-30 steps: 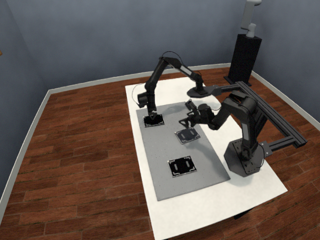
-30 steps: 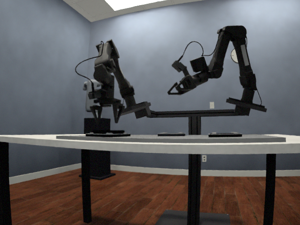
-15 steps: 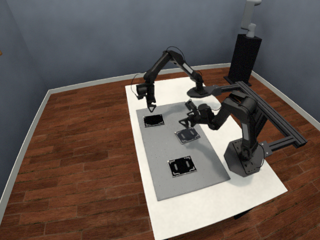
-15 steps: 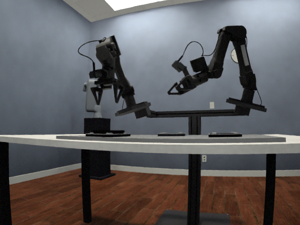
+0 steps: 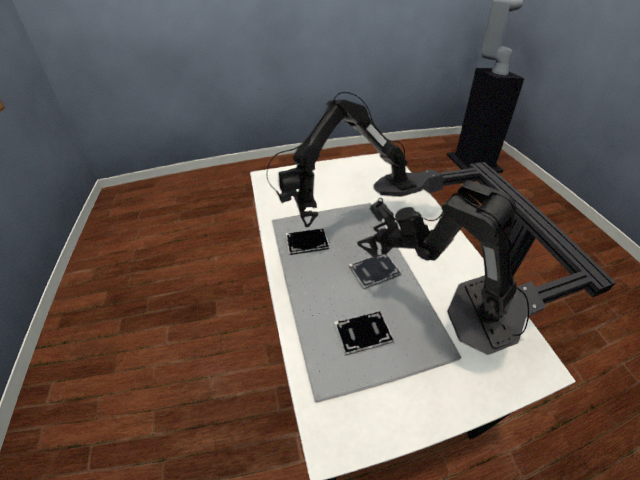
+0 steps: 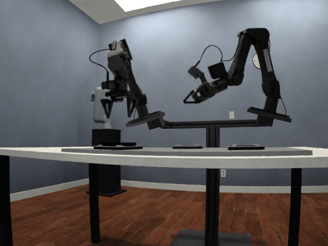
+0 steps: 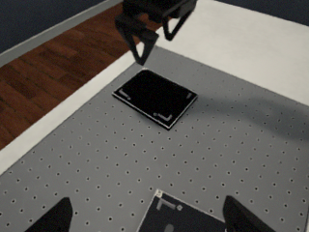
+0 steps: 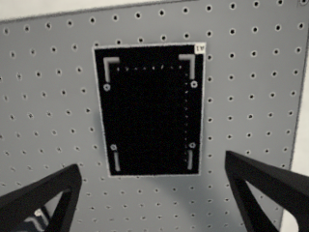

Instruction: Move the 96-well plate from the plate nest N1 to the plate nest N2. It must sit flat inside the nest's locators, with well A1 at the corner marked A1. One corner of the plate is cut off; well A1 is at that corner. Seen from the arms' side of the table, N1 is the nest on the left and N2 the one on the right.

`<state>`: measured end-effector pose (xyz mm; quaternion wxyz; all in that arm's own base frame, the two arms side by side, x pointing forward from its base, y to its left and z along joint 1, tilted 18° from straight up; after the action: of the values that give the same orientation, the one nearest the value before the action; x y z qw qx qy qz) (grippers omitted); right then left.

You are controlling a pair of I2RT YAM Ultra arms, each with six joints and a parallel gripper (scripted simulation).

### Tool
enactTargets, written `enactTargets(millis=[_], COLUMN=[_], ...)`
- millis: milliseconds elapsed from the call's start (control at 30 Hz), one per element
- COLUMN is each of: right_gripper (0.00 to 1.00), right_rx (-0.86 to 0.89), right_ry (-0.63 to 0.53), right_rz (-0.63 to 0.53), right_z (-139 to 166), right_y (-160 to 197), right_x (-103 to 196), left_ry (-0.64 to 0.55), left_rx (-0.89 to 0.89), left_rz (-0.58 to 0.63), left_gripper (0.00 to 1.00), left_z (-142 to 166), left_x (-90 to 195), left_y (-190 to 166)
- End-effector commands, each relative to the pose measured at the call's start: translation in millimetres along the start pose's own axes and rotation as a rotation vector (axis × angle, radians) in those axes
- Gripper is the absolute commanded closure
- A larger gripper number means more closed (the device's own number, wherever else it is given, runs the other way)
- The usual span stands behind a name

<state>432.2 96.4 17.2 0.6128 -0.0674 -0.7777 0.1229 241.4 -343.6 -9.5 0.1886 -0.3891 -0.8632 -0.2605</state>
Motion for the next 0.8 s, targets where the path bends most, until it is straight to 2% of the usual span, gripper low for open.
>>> enactTargets(millis=[0, 467, 767], right_gripper=[0.00, 0.00, 0.00], right_rx=[0.094, 0.266, 0.281], right_ry=[-0.188, -0.342, -0.328], right_rz=[-0.016, -0.033, -0.032], right_z=[-13, 24, 39], right_y=[6, 5, 2], right_x=[22, 27, 24], left_ry=[-0.019, -0.019, -0.019], left_rx=[0.000, 0.000, 0.000], left_rz=[0.005, 0.005, 0.005], left_gripper=[0.00, 0.00, 0.00], left_z=[-7, -7, -7], left_x=[1, 1, 1], left_y=[-2, -2, -2])
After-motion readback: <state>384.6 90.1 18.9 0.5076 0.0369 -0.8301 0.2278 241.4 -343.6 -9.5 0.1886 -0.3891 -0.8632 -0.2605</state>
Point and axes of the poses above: on each arm, the point where the finger pads meet when closed, its own x axis back along the fingers, its own y axis across the jaws, z = x × y, the point moved 2 cm from there along x, back along the fingers, and after that the axes turned 1 degree about x, right-handed, at the moved point
